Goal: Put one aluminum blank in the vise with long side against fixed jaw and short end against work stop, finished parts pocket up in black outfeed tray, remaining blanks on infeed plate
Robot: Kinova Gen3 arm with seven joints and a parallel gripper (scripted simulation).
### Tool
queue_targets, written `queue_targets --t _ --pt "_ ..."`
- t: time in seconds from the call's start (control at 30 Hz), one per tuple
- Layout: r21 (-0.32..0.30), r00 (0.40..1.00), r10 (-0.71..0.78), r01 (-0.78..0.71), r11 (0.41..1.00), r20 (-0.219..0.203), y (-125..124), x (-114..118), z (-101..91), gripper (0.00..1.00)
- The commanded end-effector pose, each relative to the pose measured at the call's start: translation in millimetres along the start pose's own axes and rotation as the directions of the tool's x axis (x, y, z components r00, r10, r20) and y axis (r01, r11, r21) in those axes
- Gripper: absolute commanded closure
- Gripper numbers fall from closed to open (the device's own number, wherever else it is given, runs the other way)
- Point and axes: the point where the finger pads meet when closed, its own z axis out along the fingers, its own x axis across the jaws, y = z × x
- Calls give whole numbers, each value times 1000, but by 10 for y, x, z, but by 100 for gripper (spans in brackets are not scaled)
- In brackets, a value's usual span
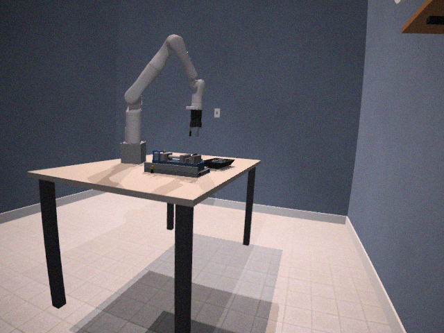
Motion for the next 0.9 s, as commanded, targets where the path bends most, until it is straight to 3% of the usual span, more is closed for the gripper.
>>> queue_targets --t 0.0,0.43,0.87 --pt "-1 1000 0 0 1000 1 4 -3 -6 0" --pt "-1 1000 0 0 1000 3 5 -3 83 0" --pt "-1 1000 0 0 1000 3 12 1 489 0"
